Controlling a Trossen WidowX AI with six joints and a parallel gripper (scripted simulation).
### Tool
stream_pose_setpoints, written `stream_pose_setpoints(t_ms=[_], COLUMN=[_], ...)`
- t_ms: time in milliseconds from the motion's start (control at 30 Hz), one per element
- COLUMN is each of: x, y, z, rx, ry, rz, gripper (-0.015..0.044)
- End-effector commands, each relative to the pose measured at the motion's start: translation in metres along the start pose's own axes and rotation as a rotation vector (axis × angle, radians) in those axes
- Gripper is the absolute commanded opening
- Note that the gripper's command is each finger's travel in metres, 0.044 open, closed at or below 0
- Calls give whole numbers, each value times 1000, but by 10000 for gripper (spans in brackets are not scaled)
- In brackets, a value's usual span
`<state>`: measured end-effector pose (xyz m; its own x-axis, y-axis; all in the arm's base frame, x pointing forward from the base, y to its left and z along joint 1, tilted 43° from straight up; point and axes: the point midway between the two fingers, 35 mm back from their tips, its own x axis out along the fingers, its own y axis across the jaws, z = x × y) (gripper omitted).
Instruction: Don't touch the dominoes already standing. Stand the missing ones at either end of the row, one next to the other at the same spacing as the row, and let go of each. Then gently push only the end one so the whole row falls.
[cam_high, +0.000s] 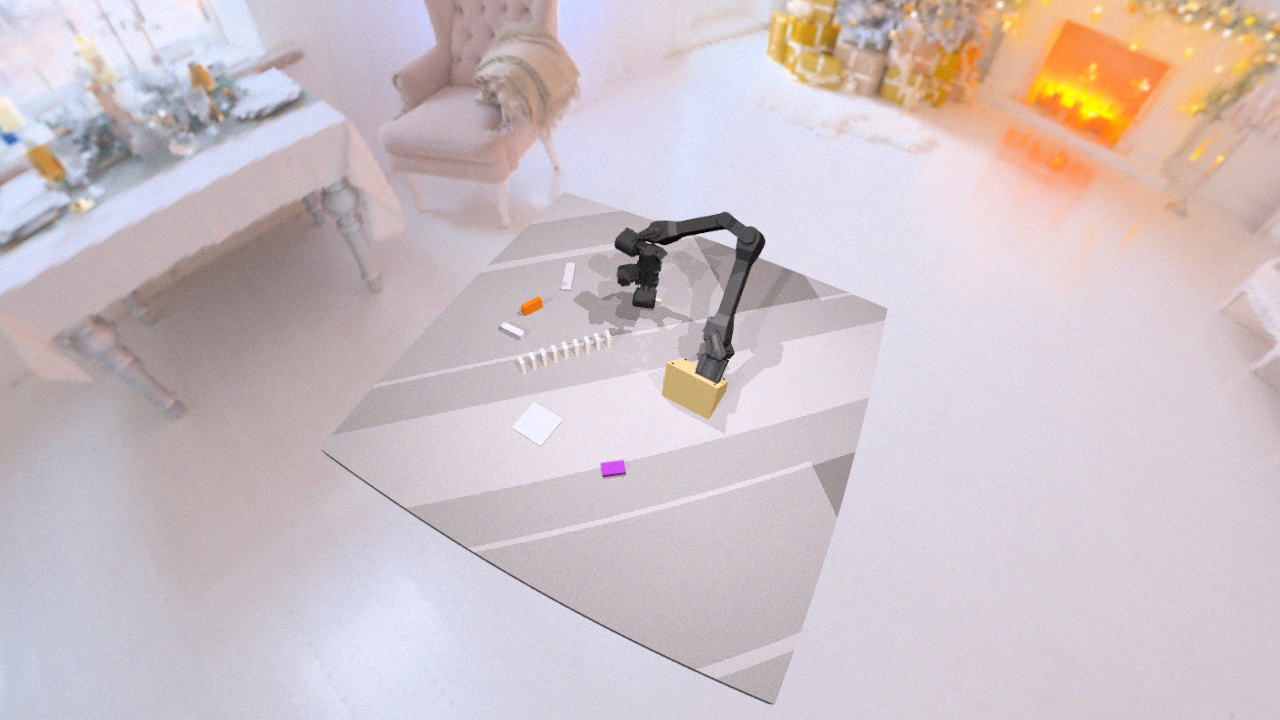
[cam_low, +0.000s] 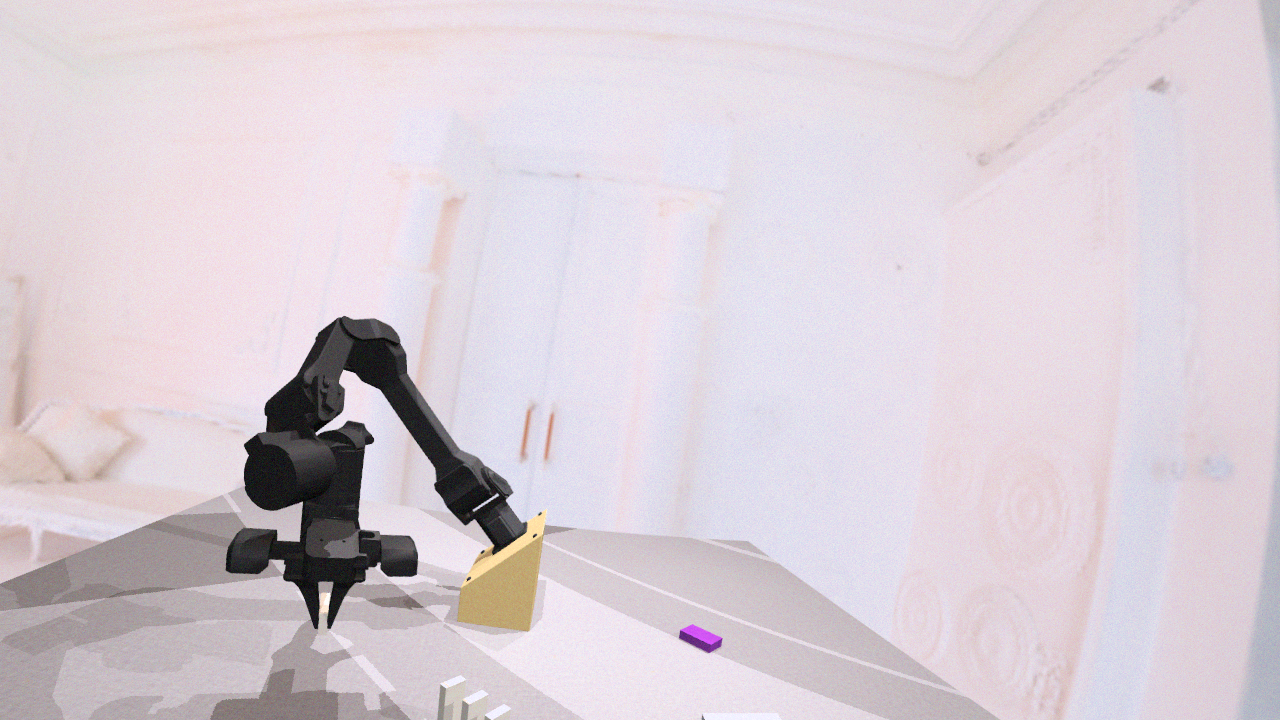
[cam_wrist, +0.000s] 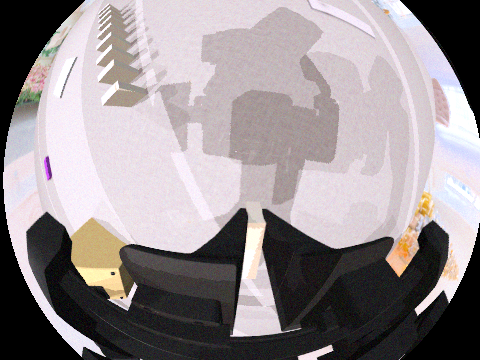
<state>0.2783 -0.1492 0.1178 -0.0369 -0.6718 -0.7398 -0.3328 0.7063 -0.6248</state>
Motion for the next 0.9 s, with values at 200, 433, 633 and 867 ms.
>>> stream_pose_setpoints(t_ms=[200,433,633,867], x=[-94,-94,-95,-94], y=[-7,-12,-34,-33], z=[-7,-15,-56,-56], rx=[14,101,544,546], ry=[-2,-2,-2,-4], rz=[-6,-5,-7,-4], gripper=[27,27,27,27])
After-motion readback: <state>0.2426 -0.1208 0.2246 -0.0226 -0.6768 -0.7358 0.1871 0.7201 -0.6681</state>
